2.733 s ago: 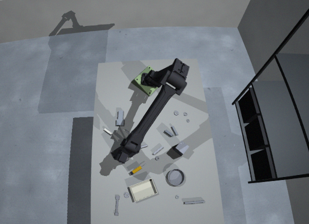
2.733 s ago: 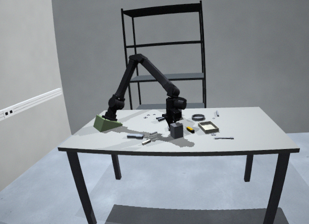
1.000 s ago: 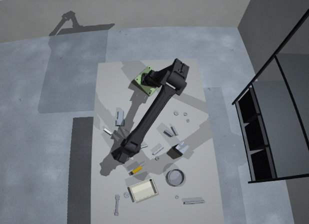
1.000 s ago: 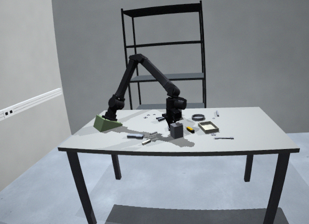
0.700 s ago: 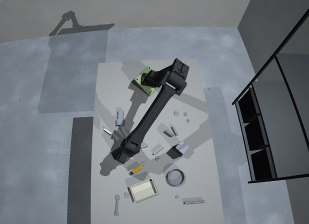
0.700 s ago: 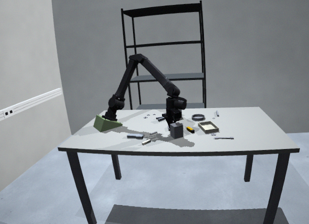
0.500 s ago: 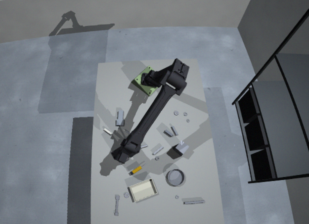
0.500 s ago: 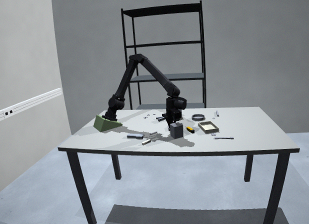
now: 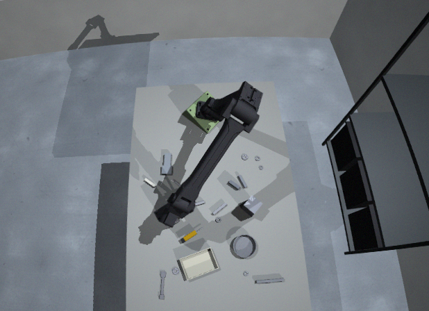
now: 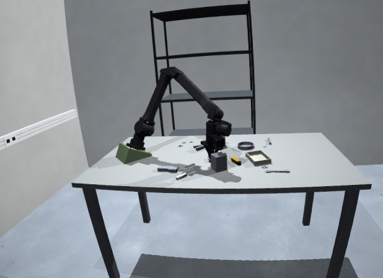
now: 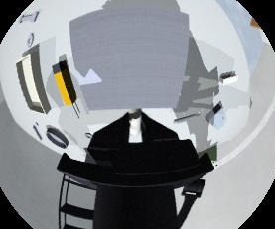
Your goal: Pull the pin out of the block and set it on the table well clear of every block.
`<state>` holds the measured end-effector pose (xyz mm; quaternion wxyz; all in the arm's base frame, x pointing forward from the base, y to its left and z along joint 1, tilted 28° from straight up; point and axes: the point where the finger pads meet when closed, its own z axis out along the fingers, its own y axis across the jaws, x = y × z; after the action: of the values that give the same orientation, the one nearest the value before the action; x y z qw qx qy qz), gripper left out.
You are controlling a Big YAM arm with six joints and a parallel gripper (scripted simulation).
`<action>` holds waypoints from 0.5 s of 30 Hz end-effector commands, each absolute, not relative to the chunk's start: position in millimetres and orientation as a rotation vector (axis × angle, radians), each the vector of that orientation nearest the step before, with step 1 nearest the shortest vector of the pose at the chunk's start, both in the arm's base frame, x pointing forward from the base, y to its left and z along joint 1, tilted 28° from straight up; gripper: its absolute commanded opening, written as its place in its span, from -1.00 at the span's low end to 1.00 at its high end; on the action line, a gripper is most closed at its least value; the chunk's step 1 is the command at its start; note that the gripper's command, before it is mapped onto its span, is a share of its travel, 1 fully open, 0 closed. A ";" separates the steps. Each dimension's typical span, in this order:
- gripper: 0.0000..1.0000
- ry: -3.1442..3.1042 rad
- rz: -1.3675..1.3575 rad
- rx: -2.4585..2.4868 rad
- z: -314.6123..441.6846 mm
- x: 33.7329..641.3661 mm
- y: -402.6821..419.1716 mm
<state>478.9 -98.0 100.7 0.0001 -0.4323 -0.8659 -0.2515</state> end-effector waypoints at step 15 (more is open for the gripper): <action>-1.00 -2.740 -0.790 -1.330 107.4 490.2 -99.6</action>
<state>477.4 -97.3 97.5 0.0068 -0.4327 -0.8659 -0.2509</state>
